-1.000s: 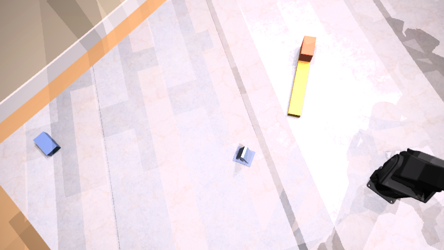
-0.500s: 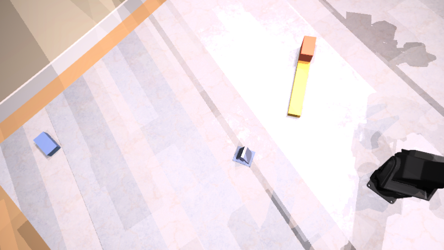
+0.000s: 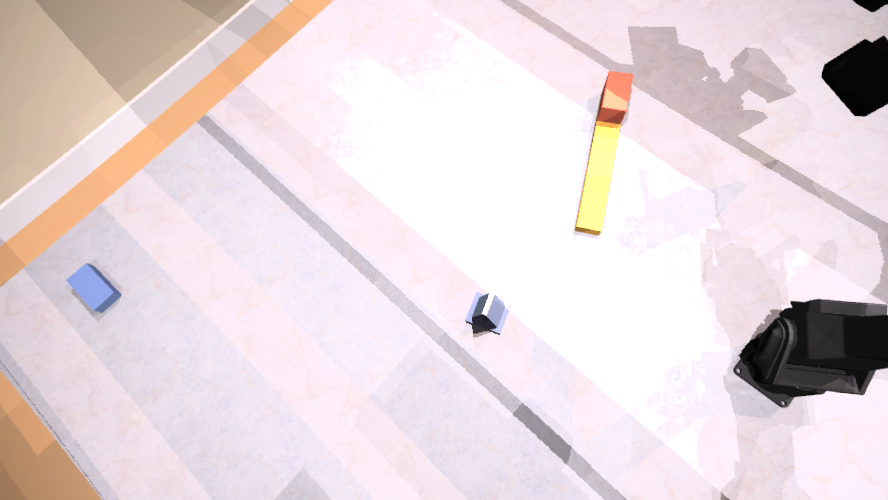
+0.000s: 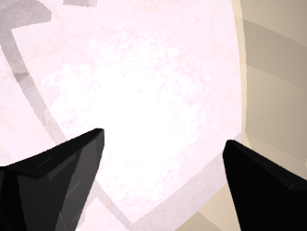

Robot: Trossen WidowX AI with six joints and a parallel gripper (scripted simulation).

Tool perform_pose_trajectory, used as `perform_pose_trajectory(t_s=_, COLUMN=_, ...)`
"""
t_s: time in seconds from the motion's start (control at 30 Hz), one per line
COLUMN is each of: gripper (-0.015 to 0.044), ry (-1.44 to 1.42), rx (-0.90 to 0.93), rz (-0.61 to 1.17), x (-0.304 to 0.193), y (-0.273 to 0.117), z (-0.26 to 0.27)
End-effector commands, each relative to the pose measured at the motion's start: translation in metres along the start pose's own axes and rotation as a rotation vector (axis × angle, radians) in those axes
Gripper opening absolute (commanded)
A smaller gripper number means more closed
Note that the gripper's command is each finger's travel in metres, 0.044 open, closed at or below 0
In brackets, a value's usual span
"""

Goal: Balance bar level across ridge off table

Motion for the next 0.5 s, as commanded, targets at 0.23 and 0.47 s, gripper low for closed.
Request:
perform_pose_trajectory(t_s=0.23, gripper=0.0315, ry=-0.456, rx=0.094, rz=-0.104, x=0.035, y=-0.01, z=0.026)
perform_pose_trajectory(t_s=0.47, gripper=0.0315, ry=-0.742, rx=0.144, rz=-0.176, x=0.054, y=-0.017, z=0.043)
Point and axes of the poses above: the point midway between the two fingers, 35 mm back from their tips, its own y axis out along the fingers, its own z axis across the jaws, x = y × z, the point moved 10 cm from there along -y, back along the fingers, and after that the axes turned 4 degrees about -y, right-handed, at the moved point
